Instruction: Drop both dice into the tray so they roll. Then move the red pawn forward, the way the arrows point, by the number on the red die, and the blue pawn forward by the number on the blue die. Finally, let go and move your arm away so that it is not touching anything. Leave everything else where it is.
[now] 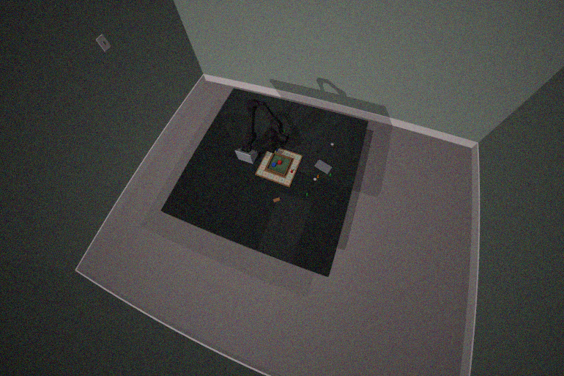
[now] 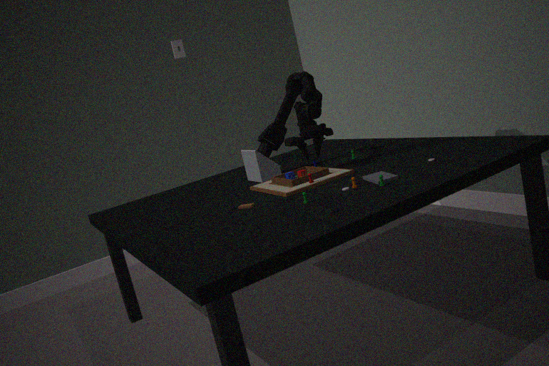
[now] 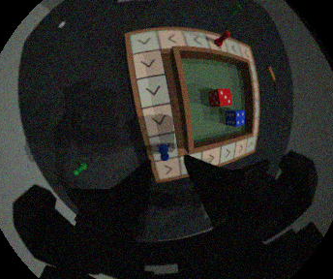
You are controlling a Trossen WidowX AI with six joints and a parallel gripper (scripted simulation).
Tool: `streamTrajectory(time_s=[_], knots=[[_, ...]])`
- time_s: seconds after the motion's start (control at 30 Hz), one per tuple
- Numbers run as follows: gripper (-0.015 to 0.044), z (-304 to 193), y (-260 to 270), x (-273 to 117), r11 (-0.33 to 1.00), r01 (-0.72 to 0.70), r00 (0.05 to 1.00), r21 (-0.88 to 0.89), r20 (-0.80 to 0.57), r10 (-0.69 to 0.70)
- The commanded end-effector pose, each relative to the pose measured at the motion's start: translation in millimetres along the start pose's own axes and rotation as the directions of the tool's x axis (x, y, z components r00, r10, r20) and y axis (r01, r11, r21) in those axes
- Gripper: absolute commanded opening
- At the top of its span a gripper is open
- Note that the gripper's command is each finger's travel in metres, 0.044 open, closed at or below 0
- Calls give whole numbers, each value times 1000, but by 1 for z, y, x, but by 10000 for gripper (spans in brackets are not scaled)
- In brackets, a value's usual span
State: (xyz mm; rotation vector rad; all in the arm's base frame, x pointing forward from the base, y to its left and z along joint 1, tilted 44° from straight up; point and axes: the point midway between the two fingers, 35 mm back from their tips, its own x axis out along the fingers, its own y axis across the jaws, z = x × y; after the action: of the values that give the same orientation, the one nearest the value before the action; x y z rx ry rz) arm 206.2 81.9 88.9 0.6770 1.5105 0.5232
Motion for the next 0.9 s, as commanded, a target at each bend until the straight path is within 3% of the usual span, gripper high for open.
streamTrajectory(time_s=[0.0, 0.6, 0.8, 0.87], knots=[[200, -1, 1, 7, 1000, -5, 1000, 1, -2, 5], [200, -2, 2, 33, 1000, -8, 1000, 1, -2, 8], [43, -2, 2, 33, 1000, -8, 1000, 1, -2, 8], [29, -2, 2, 33, 1000, -8, 1000, 1, -2, 8]])
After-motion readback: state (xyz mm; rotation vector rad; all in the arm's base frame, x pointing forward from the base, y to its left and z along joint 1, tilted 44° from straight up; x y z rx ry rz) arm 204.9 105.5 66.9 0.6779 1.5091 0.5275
